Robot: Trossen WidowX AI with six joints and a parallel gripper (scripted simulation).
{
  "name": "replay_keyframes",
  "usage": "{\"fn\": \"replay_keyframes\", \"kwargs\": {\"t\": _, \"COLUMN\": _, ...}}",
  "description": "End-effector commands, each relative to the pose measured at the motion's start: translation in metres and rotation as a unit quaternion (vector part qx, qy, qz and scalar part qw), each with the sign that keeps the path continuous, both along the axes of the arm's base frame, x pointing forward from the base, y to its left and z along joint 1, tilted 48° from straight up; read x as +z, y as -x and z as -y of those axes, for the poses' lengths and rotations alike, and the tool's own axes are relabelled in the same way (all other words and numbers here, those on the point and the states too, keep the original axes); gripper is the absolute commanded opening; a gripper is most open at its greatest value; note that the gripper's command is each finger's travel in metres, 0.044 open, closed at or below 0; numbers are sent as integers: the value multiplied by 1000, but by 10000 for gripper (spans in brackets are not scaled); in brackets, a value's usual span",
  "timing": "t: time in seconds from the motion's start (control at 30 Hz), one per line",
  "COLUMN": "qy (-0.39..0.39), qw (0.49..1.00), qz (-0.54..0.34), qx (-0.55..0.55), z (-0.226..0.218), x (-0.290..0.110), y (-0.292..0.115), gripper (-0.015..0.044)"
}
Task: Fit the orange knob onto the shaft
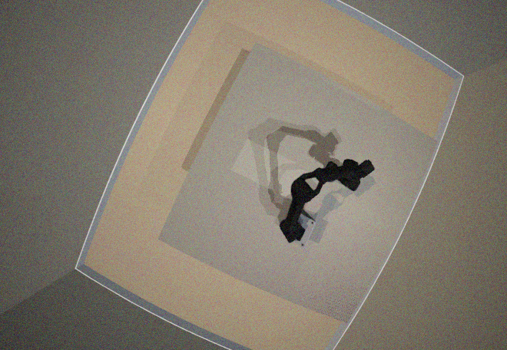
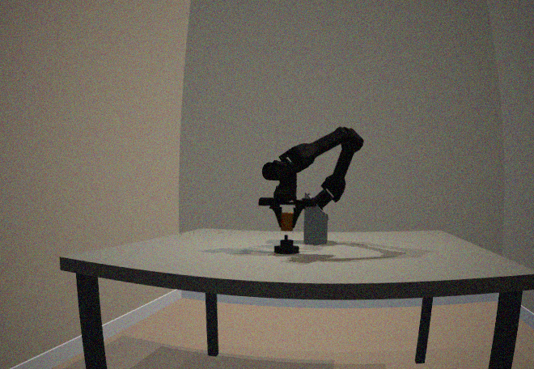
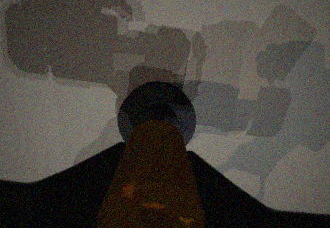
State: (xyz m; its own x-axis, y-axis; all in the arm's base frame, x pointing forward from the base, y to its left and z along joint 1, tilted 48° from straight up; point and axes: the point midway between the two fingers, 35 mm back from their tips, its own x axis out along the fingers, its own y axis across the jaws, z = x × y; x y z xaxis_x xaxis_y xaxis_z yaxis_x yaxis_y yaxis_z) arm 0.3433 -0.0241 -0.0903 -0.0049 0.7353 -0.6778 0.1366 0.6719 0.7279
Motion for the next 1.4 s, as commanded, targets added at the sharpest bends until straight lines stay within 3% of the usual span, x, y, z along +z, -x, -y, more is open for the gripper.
{"fn": "replay_keyframes", "kwargs": {"t": 0.0, "qy": -4, "qw": 1000, "qz": -7, "qx": 0, "z": -12, "x": -11, "y": 3, "gripper": 0}}
{"fn": "replay_keyframes", "kwargs": {"t": 1.37, "qy": -5, "qw": 1000, "qz": 11, "qx": 16, "z": -14, "x": -11, "y": 3, "gripper": 0}}
